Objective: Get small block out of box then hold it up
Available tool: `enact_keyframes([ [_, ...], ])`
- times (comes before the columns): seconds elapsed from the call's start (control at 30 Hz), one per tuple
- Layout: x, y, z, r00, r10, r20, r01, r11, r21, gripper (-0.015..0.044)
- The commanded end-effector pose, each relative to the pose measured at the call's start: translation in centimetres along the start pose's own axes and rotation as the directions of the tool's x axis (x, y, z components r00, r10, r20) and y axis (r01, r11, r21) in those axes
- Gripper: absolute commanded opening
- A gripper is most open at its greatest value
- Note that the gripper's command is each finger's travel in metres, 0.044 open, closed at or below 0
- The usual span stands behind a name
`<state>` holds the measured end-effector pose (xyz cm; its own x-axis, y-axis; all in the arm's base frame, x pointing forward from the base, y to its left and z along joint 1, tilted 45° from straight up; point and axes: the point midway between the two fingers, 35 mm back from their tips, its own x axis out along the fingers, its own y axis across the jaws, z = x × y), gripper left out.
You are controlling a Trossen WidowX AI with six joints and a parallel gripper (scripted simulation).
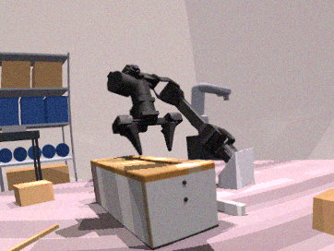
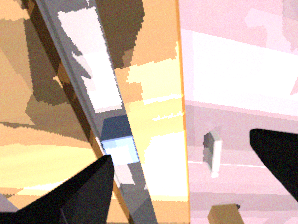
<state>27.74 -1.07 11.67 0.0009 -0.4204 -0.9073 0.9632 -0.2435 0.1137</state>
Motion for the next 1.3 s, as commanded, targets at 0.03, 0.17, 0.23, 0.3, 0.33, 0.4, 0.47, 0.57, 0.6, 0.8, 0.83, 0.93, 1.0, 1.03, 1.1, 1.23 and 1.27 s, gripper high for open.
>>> enact_keyframes([
  [0.03, 0.7, 0.0, 0.4, 1.0, 0.002, 0.006, -0.002, 1.0, -0.003, 0.04],
  [0.17, 1.4, -0.1, 0.6, 1.0, 0.002, 0.006, -0.002, 1.0, -0.003, 0.04],
  [0.23, 1.7, -0.1, 0.8, 1.0, 0.002, 0.006, -0.002, 1.0, -0.003, 0.04],
  [0.3, 2.0, -0.1, 0.9, 1.0, 0.002, 0.006, -0.002, 1.0, -0.003, 0.04],
  [0.33, 2.1, -0.1, 0.9, 1.0, 0.002, 0.006, -0.002, 1.0, -0.003, 0.04],
  [0.4, 2.5, -0.2, 1.1, 1.0, 0.002, 0.006, -0.002, 1.0, -0.003, 0.04],
  [0.47, 2.8, -0.2, 1.2, 1.0, 0.002, 0.006, -0.002, 1.0, -0.003, 0.04],
  [0.57, 3.2, -0.3, 1.4, 1.0, 0.002, 0.006, -0.002, 1.0, -0.003, 0.04],
  [0.6, 3.4, -0.3, 1.4, 1.0, 0.002, 0.006, -0.002, 1.0, -0.003, 0.04],
  [0.8, 4.3, -0.5, 1.8, 1.0, 0.002, 0.007, -0.002, 1.0, -0.003, 0.04],
  [0.83, 4.4, -0.5, 1.9, 1.0, 0.002, 0.007, -0.002, 1.0, -0.003, 0.04],
  [0.93, 4.9, -0.6, 2.0, 1.0, 0.002, 0.008, -0.002, 1.0, -0.003, 0.04],
  [1.0, 5.2, -0.7, 2.2, 1.0, 0.003, 0.008, -0.003, 1.0, -0.003, 0.04],
  [1.03, 5.3, -0.7, 2.2, 1.0, 0.003, 0.009, -0.003, 1.0, -0.003, 0.04],
  [1.1, 5.6, -0.8, 2.3, 1.0, 0.003, 0.009, -0.003, 1.0, -0.003, 0.04],
  [1.23, 5.2, -0.7, 1.9, 1.0, 0.001, 0.002, -0.001, 1.0, -0.004, 0.04],
  [1.27, 5.3, -0.7, 1.7, 1.0, 0.001, 0.002, -0.001, 1.0, -0.005, 0.04],
])
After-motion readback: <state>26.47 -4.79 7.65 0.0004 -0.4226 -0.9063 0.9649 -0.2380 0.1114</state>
